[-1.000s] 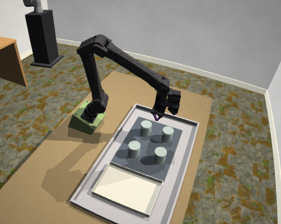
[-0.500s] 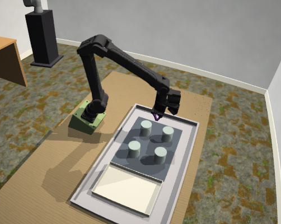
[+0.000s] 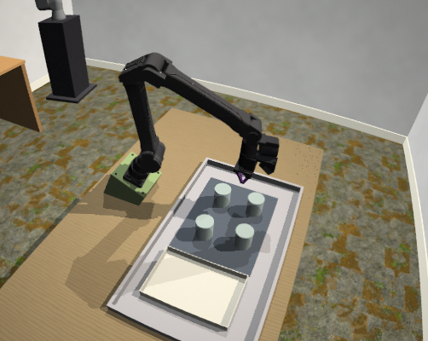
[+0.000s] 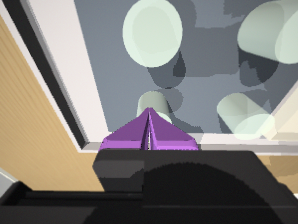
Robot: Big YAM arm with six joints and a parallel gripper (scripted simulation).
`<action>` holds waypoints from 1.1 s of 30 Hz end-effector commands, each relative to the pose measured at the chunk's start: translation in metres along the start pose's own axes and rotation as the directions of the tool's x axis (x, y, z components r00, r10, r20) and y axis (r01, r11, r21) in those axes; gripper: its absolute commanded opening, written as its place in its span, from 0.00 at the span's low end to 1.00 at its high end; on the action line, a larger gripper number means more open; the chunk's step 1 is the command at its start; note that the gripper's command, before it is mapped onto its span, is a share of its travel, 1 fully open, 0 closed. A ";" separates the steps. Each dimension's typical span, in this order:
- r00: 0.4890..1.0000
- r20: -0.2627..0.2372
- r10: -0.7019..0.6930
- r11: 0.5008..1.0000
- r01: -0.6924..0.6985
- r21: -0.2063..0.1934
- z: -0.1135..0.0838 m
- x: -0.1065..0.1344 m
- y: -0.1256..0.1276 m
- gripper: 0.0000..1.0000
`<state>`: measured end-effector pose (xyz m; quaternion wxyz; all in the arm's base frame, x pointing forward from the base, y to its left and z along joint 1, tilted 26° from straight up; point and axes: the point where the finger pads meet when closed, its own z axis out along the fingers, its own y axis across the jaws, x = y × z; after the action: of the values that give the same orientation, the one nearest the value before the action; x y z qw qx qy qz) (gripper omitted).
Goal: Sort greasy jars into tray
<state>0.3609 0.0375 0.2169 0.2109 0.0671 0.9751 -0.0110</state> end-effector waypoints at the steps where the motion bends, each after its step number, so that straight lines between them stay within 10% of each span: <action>1: 1.000 0.025 0.017 1.000 -0.017 -0.001 0.009 -0.017 -0.001 0.00; 11: 1.000 0.025 0.017 1.000 -0.017 -0.001 0.056 -0.019 -0.001 0.00; 33: 1.000 0.025 0.017 1.000 -0.017 -0.001 0.069 -0.010 -0.004 0.00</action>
<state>0.3947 0.0324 0.1571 0.2164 0.0762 0.9733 -0.0108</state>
